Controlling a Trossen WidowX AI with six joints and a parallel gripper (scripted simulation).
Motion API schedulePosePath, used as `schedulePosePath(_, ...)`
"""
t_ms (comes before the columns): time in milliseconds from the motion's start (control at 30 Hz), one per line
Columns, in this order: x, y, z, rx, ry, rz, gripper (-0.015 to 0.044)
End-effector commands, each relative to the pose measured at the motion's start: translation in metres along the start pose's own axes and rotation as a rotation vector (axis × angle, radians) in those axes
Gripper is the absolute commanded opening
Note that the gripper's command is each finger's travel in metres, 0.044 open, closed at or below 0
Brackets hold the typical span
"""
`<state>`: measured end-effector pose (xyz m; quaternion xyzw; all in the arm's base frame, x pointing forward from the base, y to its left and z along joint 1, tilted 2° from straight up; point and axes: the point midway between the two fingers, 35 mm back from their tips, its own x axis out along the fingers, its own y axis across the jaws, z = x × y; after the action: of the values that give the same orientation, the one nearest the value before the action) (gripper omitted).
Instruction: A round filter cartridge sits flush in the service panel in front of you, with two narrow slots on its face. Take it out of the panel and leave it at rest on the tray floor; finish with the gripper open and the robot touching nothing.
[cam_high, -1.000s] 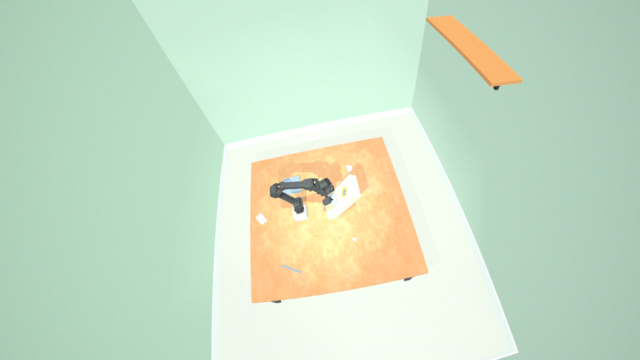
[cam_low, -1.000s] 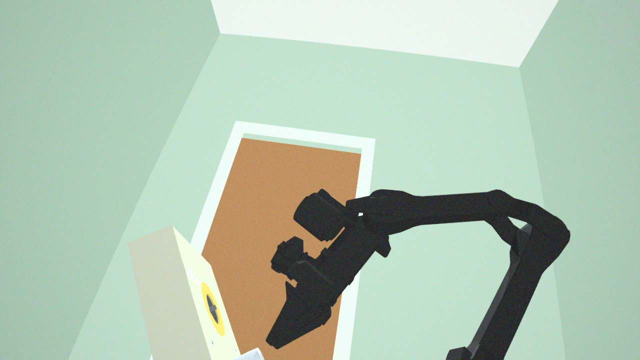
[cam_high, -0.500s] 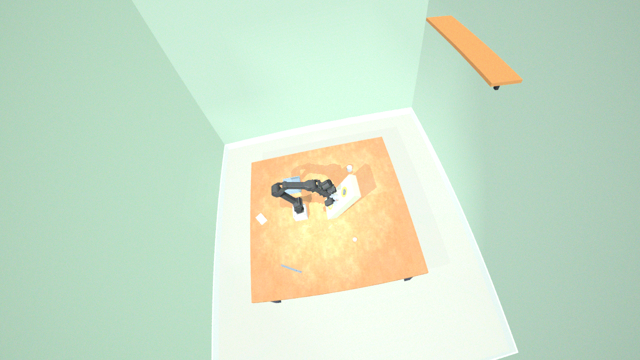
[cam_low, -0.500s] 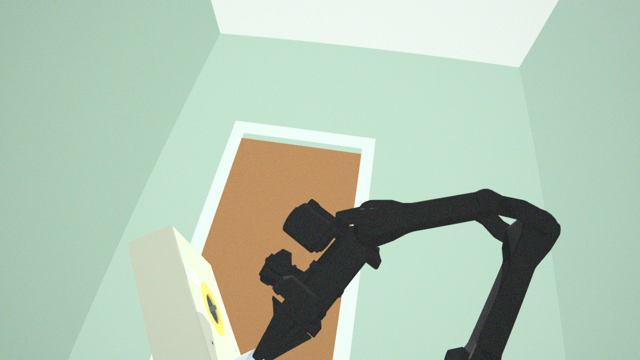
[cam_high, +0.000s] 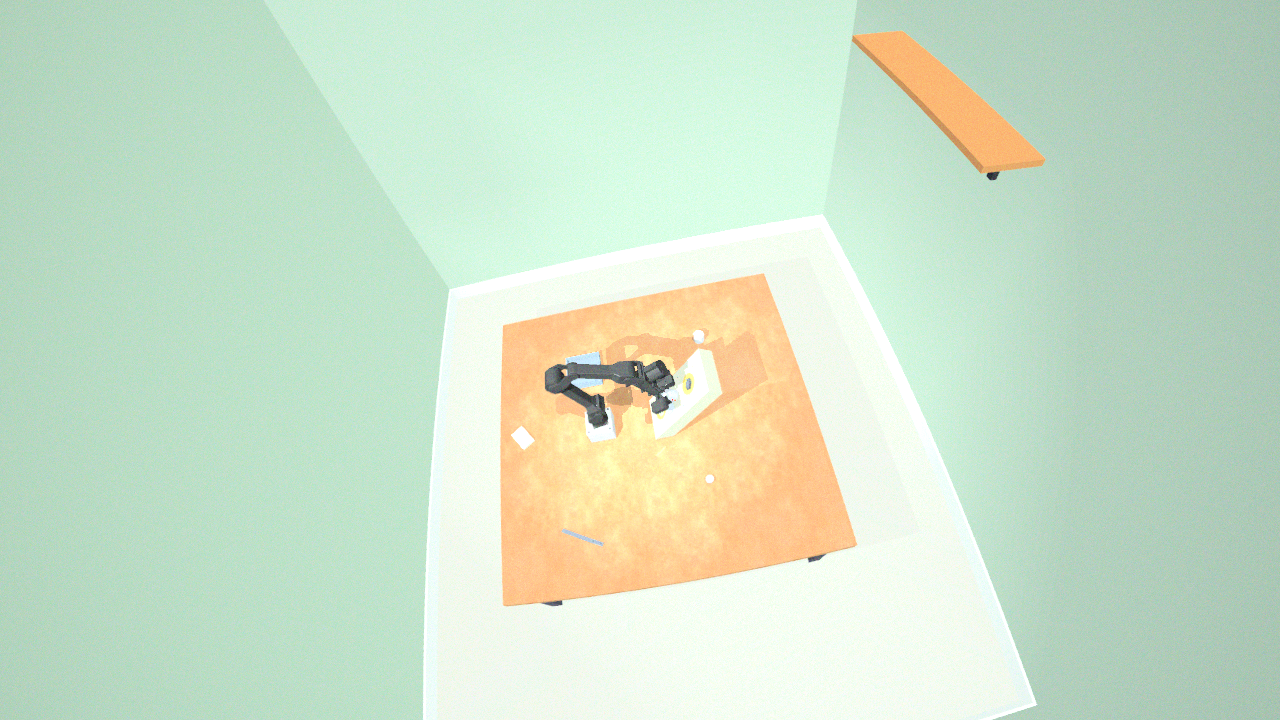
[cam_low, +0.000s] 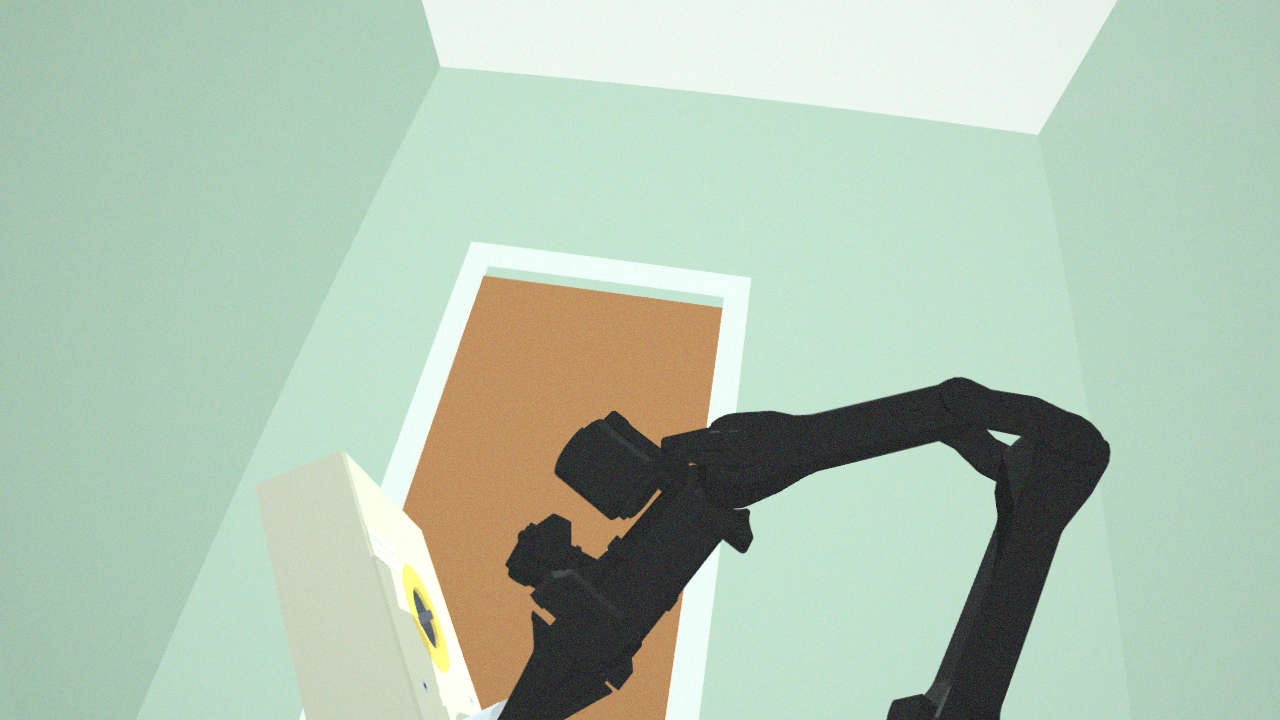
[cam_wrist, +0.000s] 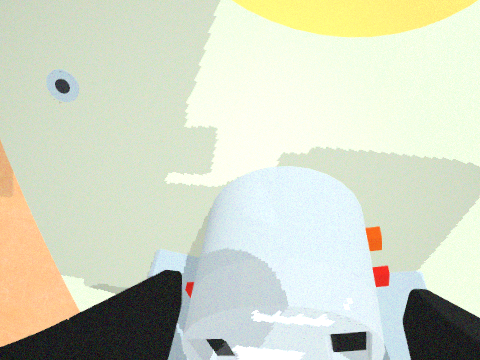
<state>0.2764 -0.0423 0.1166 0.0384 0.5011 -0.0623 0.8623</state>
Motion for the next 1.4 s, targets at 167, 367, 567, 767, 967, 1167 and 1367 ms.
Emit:
schedulePosePath(167, 0.0, 0.0, 0.0, 0.0, 0.0, 0.0, 0.0225)
schedulePosePath(367, 0.0, 0.0, 0.0, 0.0, 0.0, 0.0, 0.0185)
schedulePosePath(567, -0.003, 0.0, 0.005, 0.0, 0.0, 0.001, 0.0027)
schedulePosePath(767, -0.011, 0.0, 0.022, 0.0, -0.001, 0.003, 0.0)
schedulePosePath(967, -0.02, 0.0, 0.025, 0.0, -0.001, 0.003, 0.0)
schedulePosePath(1167, -0.058, 0.0, 0.029, 0.0, 0.001, 0.003, 0.0)
schedulePosePath(1367, -0.097, 0.001, 0.027, 0.0, 0.003, 0.003, 0.0)
